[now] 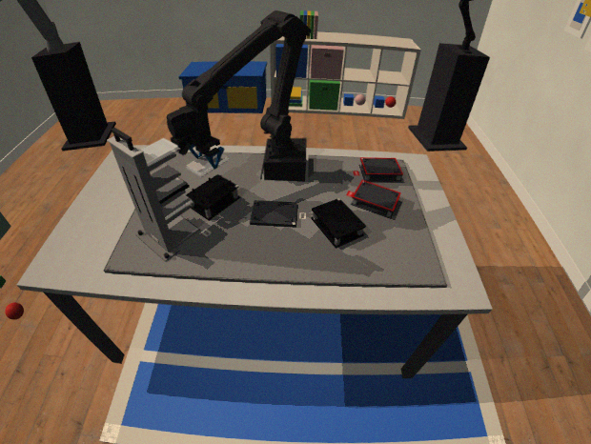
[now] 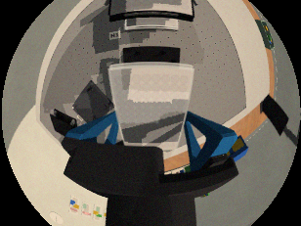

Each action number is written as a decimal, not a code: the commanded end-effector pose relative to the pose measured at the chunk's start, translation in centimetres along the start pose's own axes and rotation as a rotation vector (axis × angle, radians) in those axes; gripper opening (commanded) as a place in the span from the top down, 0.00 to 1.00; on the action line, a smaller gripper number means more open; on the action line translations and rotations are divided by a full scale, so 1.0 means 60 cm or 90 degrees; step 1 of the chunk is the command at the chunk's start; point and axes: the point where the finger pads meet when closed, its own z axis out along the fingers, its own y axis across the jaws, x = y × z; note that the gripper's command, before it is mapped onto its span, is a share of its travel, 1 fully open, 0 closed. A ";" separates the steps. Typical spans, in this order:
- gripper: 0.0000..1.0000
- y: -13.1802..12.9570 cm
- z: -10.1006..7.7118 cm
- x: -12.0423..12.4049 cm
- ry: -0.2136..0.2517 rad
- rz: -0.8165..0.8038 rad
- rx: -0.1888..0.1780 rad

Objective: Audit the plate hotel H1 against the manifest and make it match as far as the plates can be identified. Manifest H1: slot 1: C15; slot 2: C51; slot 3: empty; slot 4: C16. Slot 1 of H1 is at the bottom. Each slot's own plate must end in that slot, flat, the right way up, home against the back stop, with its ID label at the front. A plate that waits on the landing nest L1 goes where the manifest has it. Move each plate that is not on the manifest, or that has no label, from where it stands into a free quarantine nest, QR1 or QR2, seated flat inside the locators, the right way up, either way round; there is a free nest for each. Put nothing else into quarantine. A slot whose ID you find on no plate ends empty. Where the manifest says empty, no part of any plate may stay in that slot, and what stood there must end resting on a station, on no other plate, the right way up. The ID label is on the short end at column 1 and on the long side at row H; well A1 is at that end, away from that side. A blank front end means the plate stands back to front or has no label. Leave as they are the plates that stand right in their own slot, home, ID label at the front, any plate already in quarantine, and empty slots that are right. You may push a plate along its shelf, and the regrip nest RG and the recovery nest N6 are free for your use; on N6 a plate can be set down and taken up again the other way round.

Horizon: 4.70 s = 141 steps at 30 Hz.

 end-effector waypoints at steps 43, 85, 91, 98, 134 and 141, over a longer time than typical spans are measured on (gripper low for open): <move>0.14 0.105 -0.123 -0.023 -0.032 -0.204 0.008; 0.14 0.312 -0.120 -0.015 -0.035 -0.388 0.003; 0.14 0.344 -0.113 -0.003 -0.027 -0.452 0.004; 0.14 0.376 -0.121 -0.003 -0.036 -0.504 0.003; 0.14 0.557 -0.134 0.058 -0.050 -0.556 -0.009; 0.14 0.575 -0.122 0.097 -0.037 -0.624 -0.005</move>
